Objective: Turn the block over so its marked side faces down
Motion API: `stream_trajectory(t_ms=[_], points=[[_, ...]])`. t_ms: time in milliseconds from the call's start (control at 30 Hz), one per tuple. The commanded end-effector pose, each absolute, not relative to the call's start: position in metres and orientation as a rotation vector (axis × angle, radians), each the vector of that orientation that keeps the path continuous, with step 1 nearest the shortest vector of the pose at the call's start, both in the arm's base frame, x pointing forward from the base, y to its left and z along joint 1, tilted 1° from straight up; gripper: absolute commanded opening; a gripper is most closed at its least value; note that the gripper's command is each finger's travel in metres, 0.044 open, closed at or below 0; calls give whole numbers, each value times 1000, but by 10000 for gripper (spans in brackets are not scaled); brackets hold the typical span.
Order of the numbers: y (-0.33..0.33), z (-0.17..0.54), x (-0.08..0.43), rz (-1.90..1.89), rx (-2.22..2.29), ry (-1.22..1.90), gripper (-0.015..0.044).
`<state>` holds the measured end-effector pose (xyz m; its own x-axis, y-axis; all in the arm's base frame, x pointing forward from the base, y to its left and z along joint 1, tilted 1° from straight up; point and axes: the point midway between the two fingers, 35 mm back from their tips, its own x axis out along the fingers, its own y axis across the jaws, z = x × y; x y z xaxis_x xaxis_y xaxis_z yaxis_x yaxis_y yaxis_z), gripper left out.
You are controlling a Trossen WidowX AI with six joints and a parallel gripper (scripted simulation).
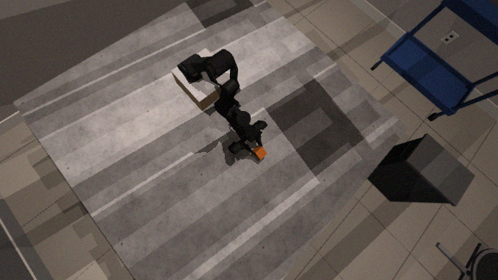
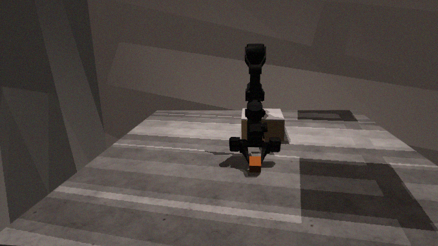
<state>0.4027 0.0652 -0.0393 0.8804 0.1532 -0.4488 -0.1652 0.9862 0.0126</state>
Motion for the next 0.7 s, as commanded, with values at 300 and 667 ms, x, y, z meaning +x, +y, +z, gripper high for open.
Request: stream_trajectory(t_ms=[300, 667], points=[[65, -39, 403, 160, -21, 464, 440], [65, -39, 403, 160, -21, 464, 440]])
